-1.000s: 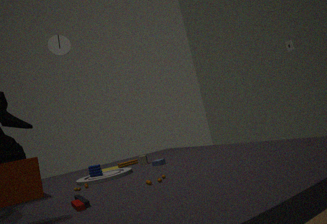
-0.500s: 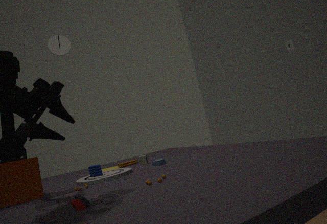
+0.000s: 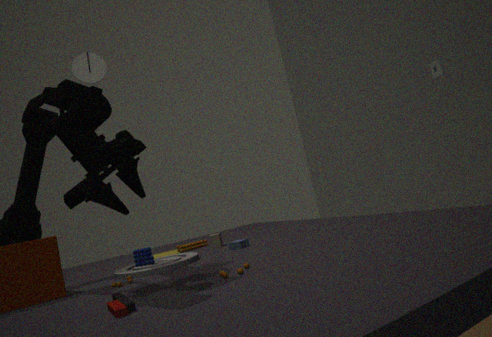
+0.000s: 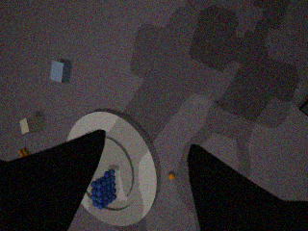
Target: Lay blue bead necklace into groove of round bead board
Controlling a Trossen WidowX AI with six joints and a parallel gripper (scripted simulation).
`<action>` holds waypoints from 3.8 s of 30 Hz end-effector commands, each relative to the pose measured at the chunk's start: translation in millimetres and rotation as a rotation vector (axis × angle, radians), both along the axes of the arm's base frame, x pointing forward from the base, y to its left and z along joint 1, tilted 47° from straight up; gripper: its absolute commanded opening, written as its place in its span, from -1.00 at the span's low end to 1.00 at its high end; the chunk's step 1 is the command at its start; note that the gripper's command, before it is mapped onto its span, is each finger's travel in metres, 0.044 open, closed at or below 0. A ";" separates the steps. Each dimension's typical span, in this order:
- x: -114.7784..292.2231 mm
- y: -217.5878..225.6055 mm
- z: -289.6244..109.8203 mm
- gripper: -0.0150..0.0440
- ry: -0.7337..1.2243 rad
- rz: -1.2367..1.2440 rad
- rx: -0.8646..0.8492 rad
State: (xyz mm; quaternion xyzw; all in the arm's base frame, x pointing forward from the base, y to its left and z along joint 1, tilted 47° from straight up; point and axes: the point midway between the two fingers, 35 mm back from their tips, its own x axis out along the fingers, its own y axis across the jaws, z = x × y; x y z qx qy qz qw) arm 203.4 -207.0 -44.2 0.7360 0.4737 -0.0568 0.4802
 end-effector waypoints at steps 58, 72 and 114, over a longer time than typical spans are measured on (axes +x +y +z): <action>60.4 203.4 53.0 0.36 0.152 0.578 -0.146; 60.4 202.1 54.3 -0.33 0.151 0.582 -0.150; 59.3 190.2 65.0 -0.49 0.152 0.578 -0.147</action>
